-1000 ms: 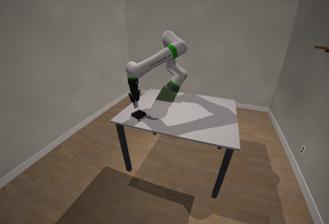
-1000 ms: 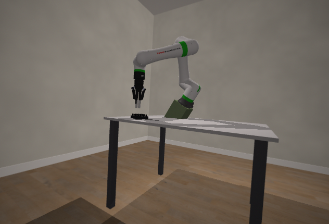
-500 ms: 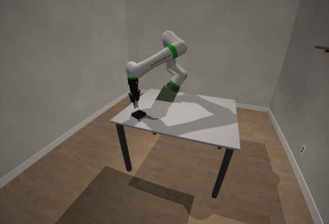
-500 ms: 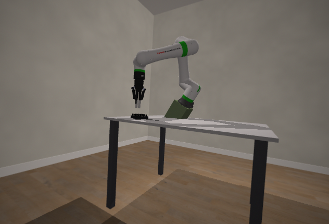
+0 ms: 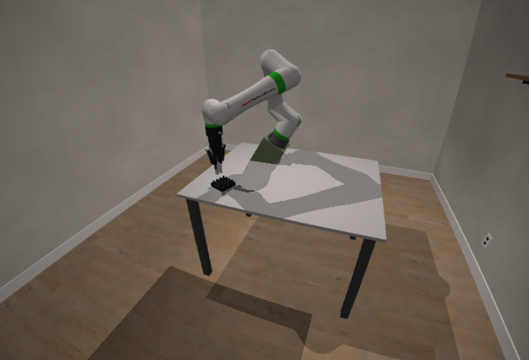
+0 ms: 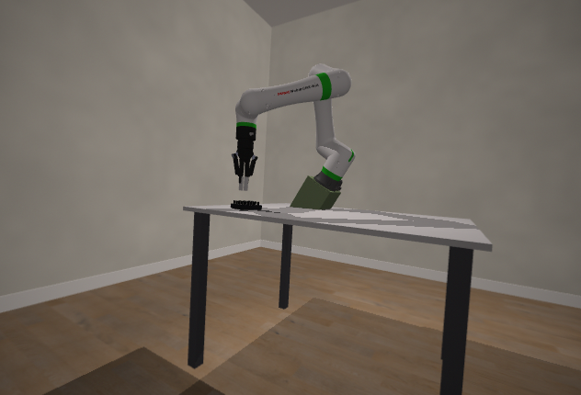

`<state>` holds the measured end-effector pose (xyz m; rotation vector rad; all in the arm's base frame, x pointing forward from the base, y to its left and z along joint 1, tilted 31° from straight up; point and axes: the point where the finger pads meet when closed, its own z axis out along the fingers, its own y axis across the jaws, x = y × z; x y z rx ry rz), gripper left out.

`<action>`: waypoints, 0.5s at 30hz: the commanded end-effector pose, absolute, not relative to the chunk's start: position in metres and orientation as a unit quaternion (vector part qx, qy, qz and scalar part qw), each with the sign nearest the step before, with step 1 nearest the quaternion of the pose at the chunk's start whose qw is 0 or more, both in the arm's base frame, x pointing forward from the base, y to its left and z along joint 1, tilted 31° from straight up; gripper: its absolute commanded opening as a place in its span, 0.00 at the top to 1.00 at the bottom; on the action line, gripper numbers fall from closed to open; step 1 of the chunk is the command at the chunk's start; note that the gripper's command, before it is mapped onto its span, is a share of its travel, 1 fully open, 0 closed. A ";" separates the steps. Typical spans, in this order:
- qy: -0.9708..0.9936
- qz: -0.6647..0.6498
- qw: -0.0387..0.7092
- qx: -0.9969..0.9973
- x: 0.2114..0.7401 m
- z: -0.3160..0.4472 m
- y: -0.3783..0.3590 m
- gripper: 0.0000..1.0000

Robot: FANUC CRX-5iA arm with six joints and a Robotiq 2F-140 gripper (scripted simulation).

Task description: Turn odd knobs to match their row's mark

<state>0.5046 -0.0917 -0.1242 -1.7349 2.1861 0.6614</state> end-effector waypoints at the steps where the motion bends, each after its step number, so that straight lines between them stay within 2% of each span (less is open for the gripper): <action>1: 0.755 0.228 0.136 -0.599 0.505 -0.124 -0.092 0.88; 15: 0.761 0.230 0.134 -0.592 0.504 -0.130 -0.088 0.88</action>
